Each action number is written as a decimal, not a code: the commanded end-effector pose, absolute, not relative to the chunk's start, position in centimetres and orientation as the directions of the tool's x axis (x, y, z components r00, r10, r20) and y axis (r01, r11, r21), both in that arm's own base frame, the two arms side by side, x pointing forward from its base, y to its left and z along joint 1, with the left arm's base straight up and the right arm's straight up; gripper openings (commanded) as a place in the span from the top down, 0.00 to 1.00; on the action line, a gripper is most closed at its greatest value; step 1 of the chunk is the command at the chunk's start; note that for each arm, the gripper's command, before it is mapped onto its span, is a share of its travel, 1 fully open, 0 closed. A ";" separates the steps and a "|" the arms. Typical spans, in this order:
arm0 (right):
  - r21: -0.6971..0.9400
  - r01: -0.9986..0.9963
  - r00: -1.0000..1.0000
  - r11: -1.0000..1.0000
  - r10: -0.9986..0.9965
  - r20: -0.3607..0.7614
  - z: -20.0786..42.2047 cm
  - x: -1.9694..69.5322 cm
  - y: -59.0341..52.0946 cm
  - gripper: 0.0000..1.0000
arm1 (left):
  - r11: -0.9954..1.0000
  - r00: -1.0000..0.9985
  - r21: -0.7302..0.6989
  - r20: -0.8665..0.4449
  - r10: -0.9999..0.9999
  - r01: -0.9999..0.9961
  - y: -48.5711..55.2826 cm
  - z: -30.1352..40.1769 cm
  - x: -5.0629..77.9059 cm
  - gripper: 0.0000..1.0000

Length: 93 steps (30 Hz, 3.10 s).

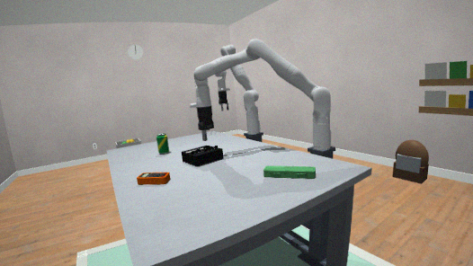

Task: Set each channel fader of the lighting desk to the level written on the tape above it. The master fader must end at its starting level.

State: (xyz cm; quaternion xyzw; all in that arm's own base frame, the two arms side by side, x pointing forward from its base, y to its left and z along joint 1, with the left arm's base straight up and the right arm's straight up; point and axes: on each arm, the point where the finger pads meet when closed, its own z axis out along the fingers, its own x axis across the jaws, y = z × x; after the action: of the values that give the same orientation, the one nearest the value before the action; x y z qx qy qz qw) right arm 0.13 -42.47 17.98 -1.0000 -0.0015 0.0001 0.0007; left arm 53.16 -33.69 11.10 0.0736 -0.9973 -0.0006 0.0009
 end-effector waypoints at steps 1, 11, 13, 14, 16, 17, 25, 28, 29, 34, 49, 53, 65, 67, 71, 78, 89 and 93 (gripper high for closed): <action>0.000 0.003 1.000 -1.000 0.003 0.000 18.0 0.1 -42.5 0.00 | 0.989 -0.989 0.000 0.000 -0.147 -0.147 -33.7 11.1 53.2 1.00; 0.000 0.003 1.000 -1.000 0.003 0.000 18.0 0.1 -42.5 0.00 | 0.989 -0.989 0.000 0.000 -0.147 -0.147 -33.7 10.4 53.2 1.00; 0.000 0.003 1.000 -1.000 0.003 0.000 18.0 0.1 -42.5 0.00 | 0.989 -0.989 0.000 0.000 -0.147 -0.147 -33.8 10.3 53.2 1.00; 0.000 0.003 1.000 -1.000 0.003 0.000 18.0 0.1 -42.5 0.00 | 0.989 -0.989 0.000 0.000 -0.147 -0.147 -33.8 10.3 53.2 1.00; 0.000 0.003 1.000 -1.000 0.003 0.000 18.0 0.1 -42.5 0.00 | 0.989 -0.989 0.000 0.000 -0.147 -0.147 -33.8 10.2 53.2 1.00; 0.000 0.003 1.000 -1.000 0.003 0.000 18.0 0.1 -42.5 0.00 | 0.989 -0.989 0.000 0.000 -0.147 -0.147 -33.8 10.1 53.2 1.00; 0.000 0.003 1.000 -1.000 0.003 0.000 18.0 0.1 -42.5 0.00 | 0.989 -0.989 0.000 0.000 -0.147 -0.147 -33.8 9.6 53.2 1.00; 0.000 0.003 1.000 -1.000 0.003 0.000 18.0 0.1 -42.5 0.00 | 0.989 -0.989 0.000 0.000 -0.147 -0.147 -33.8 9.4 53.2 1.00; 0.000 0.003 1.000 -1.000 0.003 0.000 18.0 0.1 -42.5 0.00 | 0.989 -0.989 0.000 0.000 -0.147 -0.147 -33.8 9.4 53.2 1.00; 0.000 0.003 1.000 -1.000 0.003 0.000 18.0 0.1 -42.5 0.00 | 0.989 -0.989 0.000 0.000 -0.147 -0.147 -33.8 9.3 53.1 1.00; 0.000 0.003 1.000 -1.000 0.003 0.000 18.0 0.1 -42.5 0.00 | 0.989 -0.989 0.000 0.000 -0.147 -0.147 -33.8 9.1 53.1 1.00; 0.000 0.003 1.000 -1.000 0.003 0.000 18.0 0.1 -42.5 0.00 | 0.989 -0.989 0.000 0.000 -0.147 -0.147 -33.8 9.1 53.1 1.00; 0.000 0.003 1.000 -1.000 0.003 0.000 18.0 0.1 -42.5 0.00 | 0.989 -0.989 0.000 0.000 -0.147 -0.147 -33.8 9.1 53.2 1.00; 0.000 0.003 1.000 -1.000 0.003 0.000 18.0 0.1 -42.5 0.00 | 0.989 -0.989 0.000 0.000 -0.147 -0.147 -33.8 9.1 53.2 1.00; 0.000 0.003 1.000 -1.000 0.003 0.000 18.0 0.1 -42.5 0.00 | 0.989 -0.989 0.000 0.000 -0.147 -0.147 -33.8 9.1 53.2 1.00; 0.000 0.003 1.000 -1.000 0.003 0.000 18.0 0.1 -42.5 0.00 | 0.989 -0.989 0.000 0.000 -0.147 -0.147 -33.8 9.0 53.2 1.00; 0.000 0.003 1.000 -1.000 0.003 0.000 18.0 0.1 -42.5 0.00 | 0.989 -0.989 0.000 0.000 -0.147 -0.147 -33.8 8.5 53.2 1.00; 0.000 0.003 1.000 -1.000 0.003 0.000 18.0 0.1 -42.5 0.00 | 0.989 -0.989 0.000 0.000 -0.147 -0.147 -33.8 8.2 53.2 1.00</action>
State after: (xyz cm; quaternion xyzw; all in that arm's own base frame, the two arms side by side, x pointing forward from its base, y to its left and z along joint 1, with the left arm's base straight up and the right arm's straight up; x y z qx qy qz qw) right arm 0.13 -42.47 17.98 -1.0000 -0.0015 0.0001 0.0007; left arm 53.15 -33.79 8.17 0.0736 -0.9973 -0.0007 0.0010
